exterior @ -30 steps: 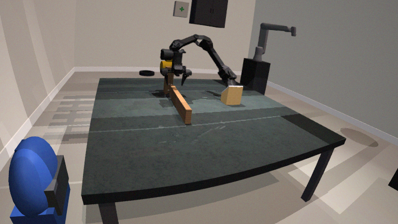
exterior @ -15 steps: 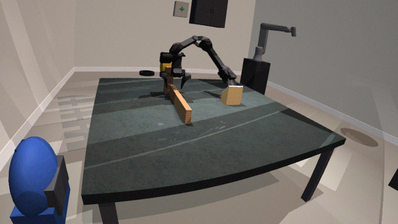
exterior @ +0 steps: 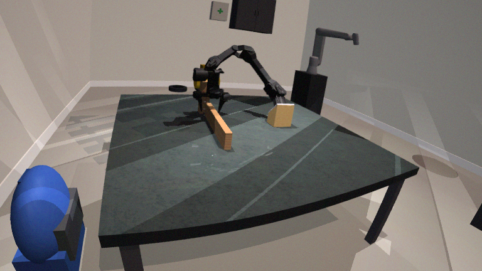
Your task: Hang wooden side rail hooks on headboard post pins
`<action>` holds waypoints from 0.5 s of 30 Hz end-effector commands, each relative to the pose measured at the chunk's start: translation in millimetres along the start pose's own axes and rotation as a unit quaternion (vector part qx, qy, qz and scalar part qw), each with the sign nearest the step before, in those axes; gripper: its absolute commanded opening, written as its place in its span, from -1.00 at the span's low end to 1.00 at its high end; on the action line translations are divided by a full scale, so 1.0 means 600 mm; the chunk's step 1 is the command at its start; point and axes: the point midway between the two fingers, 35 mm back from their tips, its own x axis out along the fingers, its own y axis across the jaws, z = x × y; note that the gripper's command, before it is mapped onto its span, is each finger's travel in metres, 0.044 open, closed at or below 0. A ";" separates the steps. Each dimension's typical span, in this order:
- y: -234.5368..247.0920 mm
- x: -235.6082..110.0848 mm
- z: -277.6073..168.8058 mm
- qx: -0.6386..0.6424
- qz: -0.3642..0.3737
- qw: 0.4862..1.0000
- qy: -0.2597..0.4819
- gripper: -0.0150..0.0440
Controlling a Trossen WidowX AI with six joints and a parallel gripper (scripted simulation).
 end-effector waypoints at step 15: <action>0.004 0.041 -0.001 -0.006 0.002 1.000 0.004 0.91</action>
